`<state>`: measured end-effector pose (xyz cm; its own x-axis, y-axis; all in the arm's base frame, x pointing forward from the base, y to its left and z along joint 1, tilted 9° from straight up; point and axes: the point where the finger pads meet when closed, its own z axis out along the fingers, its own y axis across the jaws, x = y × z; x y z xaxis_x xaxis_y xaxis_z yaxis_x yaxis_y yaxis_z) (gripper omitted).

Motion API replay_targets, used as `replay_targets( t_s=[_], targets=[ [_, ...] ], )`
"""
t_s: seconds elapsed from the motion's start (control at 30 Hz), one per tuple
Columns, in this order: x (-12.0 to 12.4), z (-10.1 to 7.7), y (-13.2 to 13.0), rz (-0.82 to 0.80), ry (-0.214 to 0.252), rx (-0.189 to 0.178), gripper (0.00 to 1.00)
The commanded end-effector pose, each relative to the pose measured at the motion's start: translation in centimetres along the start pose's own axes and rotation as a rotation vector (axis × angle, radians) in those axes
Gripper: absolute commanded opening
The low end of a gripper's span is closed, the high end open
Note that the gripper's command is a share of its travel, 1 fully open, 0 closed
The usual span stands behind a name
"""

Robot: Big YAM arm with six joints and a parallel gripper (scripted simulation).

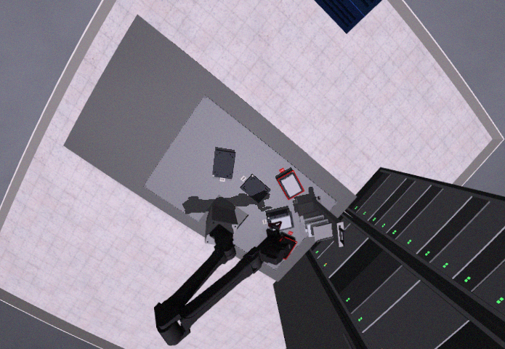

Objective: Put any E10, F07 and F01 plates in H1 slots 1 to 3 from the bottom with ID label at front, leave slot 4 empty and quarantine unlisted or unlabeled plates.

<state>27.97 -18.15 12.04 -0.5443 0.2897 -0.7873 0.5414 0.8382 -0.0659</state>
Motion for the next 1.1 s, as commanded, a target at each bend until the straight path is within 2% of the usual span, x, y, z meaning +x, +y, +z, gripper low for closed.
replay_targets(
  t_s=[0.0, 0.67, 0.77, 0.8, 0.83, 1.07],
  targets=[
    [-5.4, -0.7, -1.0, -0.024, -0.100, 0.009, 1.00],
    [-5.9, -0.1, -7.6, -0.042, -0.095, 0.022, 1.00],
    [-5.9, -0.1, -7.6, -0.042, -0.095, 0.022, 1.00],
    [-6.0, 0.0, -6.8, -0.054, -0.096, 0.005, 1.00],
    [-6.0, 0.0, -6.7, -0.055, -0.097, 0.004, 1.00],
    [-5.9, 0.0, -7.3, -0.044, -0.095, 0.018, 1.00]
  ],
)
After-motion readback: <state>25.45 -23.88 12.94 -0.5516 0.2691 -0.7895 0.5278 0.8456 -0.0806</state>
